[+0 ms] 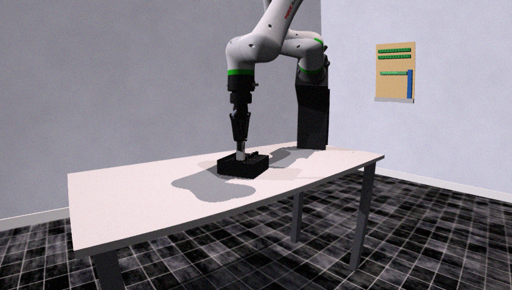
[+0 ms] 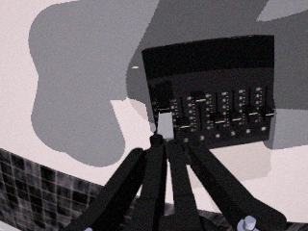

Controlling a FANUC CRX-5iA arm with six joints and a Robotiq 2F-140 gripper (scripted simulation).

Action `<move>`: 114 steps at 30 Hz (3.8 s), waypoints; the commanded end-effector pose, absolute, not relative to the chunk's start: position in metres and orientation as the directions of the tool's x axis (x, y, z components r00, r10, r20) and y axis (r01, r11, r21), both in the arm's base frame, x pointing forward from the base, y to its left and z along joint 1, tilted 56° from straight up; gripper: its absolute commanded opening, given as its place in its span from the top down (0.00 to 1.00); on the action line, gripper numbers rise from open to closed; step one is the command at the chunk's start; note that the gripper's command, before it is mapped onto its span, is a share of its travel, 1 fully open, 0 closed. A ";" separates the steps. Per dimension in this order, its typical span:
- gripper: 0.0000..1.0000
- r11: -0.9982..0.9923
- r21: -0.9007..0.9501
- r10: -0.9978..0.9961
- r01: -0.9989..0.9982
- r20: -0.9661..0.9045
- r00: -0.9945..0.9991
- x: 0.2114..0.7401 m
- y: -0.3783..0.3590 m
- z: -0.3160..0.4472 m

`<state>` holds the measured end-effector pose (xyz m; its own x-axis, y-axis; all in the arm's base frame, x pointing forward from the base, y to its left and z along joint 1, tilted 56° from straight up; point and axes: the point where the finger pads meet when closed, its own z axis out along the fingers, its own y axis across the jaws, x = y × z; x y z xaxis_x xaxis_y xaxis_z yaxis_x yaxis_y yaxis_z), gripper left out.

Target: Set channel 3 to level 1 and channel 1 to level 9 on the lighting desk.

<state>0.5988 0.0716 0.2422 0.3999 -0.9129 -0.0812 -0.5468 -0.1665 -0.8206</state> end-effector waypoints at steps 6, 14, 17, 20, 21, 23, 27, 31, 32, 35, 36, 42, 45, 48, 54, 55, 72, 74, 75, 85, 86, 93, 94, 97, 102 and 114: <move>1.00 -0.166 -0.821 -0.913 -0.547 -0.081 0.400 0.599 0.072 0.242; 1.00 -0.166 -0.821 -0.913 -0.547 -0.081 0.400 0.597 0.076 0.243; 1.00 -0.166 -0.821 -0.913 -0.547 -0.081 0.400 0.597 0.077 0.243; 1.00 -0.166 -0.821 -0.913 -0.547 -0.081 0.400 0.596 0.077 0.243; 1.00 -0.166 -0.821 -0.913 -0.547 -0.081 0.400 0.596 0.077 0.243; 1.00 -0.166 -0.821 -0.913 -0.547 -0.081 0.400 0.596 0.077 0.243; 1.00 -0.166 -0.821 -0.913 -0.547 -0.081 0.400 0.594 0.075 0.245; 1.00 -0.166 -0.821 -0.913 -0.547 -0.081 0.400 0.586 0.072 0.251; 1.00 -0.166 -0.821 -0.913 -0.547 -0.081 0.400 0.584 0.071 0.252; 1.00 -0.166 -0.821 -0.913 -0.547 -0.081 0.400 0.577 0.067 0.258; 1.00 -0.166 -0.821 -0.913 -0.547 -0.081 0.400 0.575 0.066 0.259; 1.00 -0.166 -0.821 -0.913 -0.547 -0.081 0.400 0.569 0.063 0.264; 1.00 -0.166 -0.821 -0.913 -0.547 -0.081 0.400 0.567 0.062 0.265; 1.00 -0.166 -0.821 -0.913 -0.547 -0.081 0.400 0.567 0.062 0.265; 1.00 -0.166 -0.821 -0.913 -0.547 -0.081 0.400 0.567 0.062 0.265; 1.00 -0.166 -0.821 -0.913 -0.547 -0.081 0.400 0.567 0.062 0.265; 1.00 0.117 -0.755 -0.921 -0.645 -0.325 0.213 0.567 0.056 0.260; 1.00 0.250 -0.699 -0.895 -0.670 -0.431 0.116 0.567 0.053 0.257; 1.00 0.323 -0.660 -0.871 -0.678 -0.488 0.059 0.567 0.051 0.256; 1.00 0.760 -0.265 -0.526 -0.593 -0.787 -0.322 0.566 0.031 0.238; 1.00 0.791 -0.217 -0.478 -0.572 -0.803 -0.356 0.566 0.029 0.237; 1.00 0.910 0.091 -0.151 -0.405 -0.836 -0.527 0.567 0.020 0.230; 1.00 0.917 0.141 -0.096 -0.373 -0.831 -0.548 0.567 0.018 0.229; 1.00 0.918 0.286 0.071 -0.273 -0.799 -0.598 0.567 0.013 0.226; 1.00 0.857 0.507 0.337 -0.096 -0.691 -0.640 0.567 0.008 0.223; 1.00 0.494 0.820 0.778 0.289 -0.268 -0.568 0.567 0.006 0.222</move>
<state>0.5676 0.0065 0.2218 -0.6098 0.6538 -0.4479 0.1199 0.6348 0.7633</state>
